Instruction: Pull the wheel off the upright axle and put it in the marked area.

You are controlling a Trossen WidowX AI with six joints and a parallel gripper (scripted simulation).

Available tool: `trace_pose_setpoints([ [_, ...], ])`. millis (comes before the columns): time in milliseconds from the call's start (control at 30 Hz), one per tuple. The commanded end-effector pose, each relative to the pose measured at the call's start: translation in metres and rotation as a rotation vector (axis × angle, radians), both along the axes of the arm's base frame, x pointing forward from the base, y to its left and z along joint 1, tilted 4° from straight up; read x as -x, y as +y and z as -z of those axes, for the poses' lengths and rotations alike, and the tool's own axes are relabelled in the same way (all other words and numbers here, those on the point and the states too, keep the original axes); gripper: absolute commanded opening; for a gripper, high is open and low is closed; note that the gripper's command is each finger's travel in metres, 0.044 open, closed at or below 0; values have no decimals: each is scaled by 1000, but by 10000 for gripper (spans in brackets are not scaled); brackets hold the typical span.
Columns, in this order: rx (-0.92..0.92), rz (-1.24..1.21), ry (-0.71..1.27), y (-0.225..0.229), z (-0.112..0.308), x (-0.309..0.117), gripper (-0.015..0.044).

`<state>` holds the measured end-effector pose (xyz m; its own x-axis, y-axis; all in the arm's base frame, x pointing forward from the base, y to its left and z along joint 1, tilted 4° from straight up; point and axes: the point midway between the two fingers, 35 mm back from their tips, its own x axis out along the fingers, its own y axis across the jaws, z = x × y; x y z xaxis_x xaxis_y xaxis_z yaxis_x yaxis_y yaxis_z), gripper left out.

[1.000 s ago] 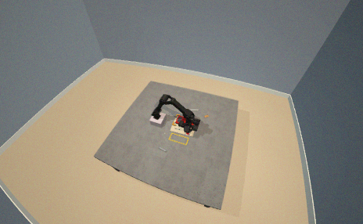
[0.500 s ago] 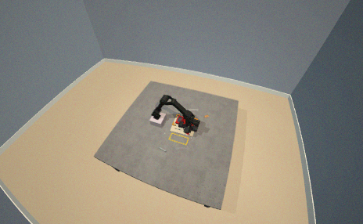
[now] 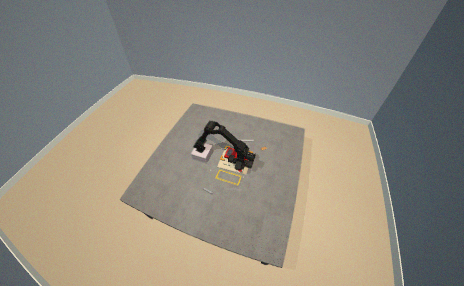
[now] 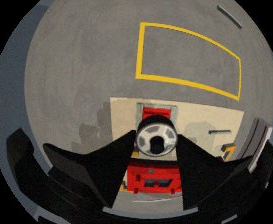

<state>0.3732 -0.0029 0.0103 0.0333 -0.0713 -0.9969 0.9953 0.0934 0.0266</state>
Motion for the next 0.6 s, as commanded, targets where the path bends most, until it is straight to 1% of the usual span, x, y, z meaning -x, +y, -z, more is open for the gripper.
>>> trace_pose_setpoints([
  [0,0,0,1,0,-2,0,0],
  [567,-1,-1,0,1,-7,0,0],
])
